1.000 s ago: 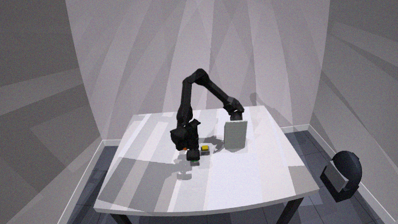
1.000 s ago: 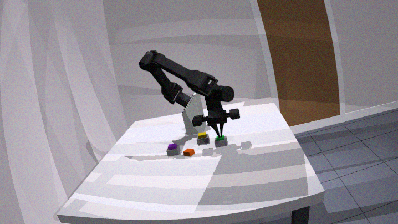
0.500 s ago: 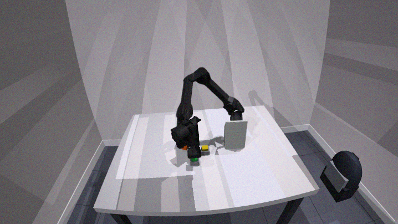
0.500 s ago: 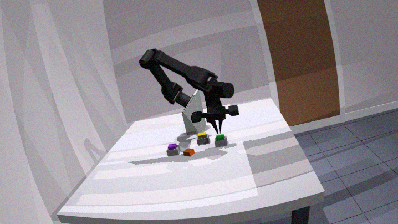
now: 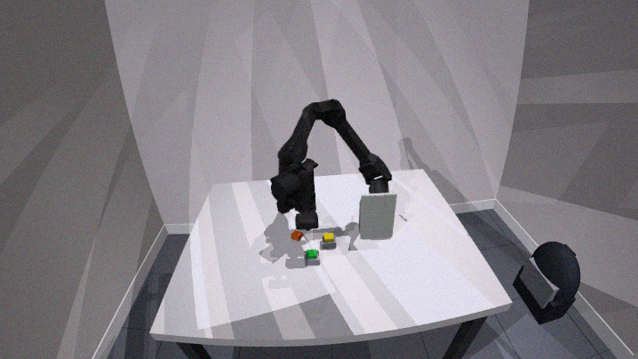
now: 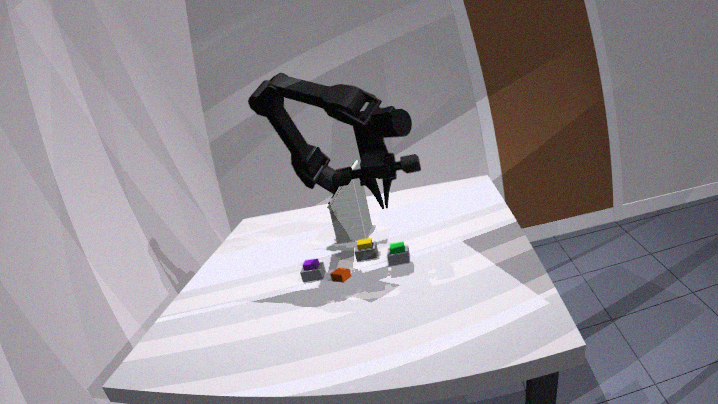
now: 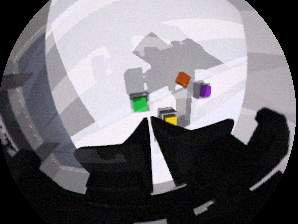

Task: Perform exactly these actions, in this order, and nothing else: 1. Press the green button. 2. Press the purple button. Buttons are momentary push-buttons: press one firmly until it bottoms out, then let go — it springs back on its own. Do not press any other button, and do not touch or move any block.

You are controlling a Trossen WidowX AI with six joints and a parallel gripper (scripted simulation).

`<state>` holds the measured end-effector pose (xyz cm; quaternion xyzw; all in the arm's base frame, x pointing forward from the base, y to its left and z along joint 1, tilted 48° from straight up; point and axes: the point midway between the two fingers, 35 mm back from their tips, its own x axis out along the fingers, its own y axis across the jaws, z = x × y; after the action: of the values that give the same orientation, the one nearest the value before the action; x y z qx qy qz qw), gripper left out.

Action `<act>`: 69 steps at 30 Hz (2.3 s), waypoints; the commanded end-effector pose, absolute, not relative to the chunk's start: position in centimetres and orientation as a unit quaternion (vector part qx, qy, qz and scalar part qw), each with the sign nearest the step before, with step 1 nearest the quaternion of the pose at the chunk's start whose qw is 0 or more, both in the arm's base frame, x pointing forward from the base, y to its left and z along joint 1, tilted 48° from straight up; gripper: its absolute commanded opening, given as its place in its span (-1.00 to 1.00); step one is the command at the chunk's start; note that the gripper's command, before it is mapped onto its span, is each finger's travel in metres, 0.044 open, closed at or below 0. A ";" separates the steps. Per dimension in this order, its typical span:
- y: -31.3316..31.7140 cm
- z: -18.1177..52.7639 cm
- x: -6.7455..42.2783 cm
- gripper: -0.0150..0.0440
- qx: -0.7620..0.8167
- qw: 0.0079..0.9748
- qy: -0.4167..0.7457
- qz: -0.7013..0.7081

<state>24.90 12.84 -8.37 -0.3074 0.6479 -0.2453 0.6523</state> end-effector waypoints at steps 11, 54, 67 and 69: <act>-0.4 5.1 27.5 -0.42 -0.310 0.646 0.648 -0.259; -7.5 -1.3 27.7 -0.42 -0.311 0.646 0.647 -0.261; -7.2 -1.1 27.8 -0.42 -0.308 0.648 0.646 -0.261; -5.7 0.2 27.8 -0.42 -0.309 0.647 0.647 -0.260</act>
<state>27.54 -7.06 -0.87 -0.3105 0.6508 -0.2610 0.6418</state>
